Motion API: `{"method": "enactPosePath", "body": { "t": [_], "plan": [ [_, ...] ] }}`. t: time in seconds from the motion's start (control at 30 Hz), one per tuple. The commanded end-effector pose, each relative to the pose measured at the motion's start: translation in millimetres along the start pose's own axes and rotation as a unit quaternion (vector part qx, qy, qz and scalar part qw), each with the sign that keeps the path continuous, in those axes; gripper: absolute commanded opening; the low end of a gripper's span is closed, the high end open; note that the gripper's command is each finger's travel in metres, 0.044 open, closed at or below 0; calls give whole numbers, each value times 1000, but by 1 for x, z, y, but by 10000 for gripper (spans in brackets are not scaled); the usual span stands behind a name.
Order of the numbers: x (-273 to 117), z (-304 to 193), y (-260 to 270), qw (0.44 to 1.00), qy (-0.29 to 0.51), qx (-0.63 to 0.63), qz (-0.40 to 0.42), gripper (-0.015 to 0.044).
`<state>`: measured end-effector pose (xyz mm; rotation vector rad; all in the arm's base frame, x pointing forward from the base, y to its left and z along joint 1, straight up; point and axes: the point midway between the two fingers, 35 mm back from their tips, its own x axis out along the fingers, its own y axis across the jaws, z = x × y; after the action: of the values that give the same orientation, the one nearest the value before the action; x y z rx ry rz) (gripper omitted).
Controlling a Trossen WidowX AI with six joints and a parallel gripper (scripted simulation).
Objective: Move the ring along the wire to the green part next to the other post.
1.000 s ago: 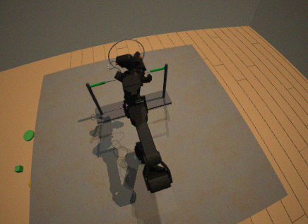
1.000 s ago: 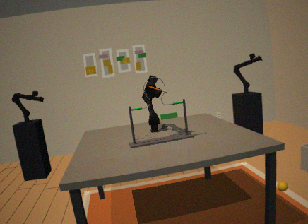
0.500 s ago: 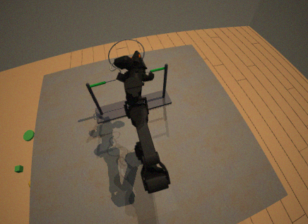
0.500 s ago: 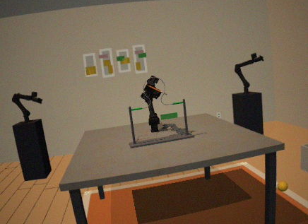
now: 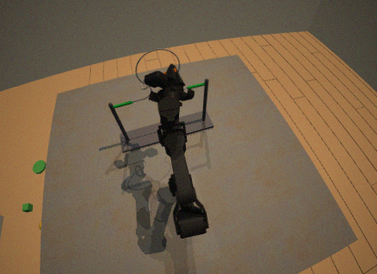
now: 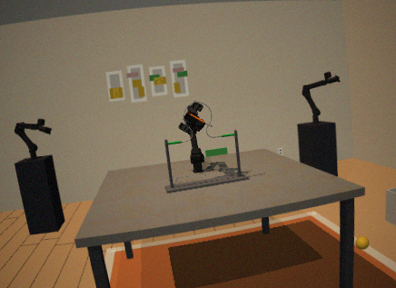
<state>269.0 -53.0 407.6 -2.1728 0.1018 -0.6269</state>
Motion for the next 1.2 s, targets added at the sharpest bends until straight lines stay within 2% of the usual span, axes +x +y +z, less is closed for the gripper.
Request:
{"method": "enactPosePath", "body": {
  "t": [0.0,0.2,0.43,1.17],
  "plan": [
    [-1,2,8,1000,-2,5,5,-150],
    [-3,2,18,1000,6,24,17,-150],
    [-16,3,37,995,50,71,49,-150],
    [-34,23,91,956,71,239,153,-150]
  ]
}}
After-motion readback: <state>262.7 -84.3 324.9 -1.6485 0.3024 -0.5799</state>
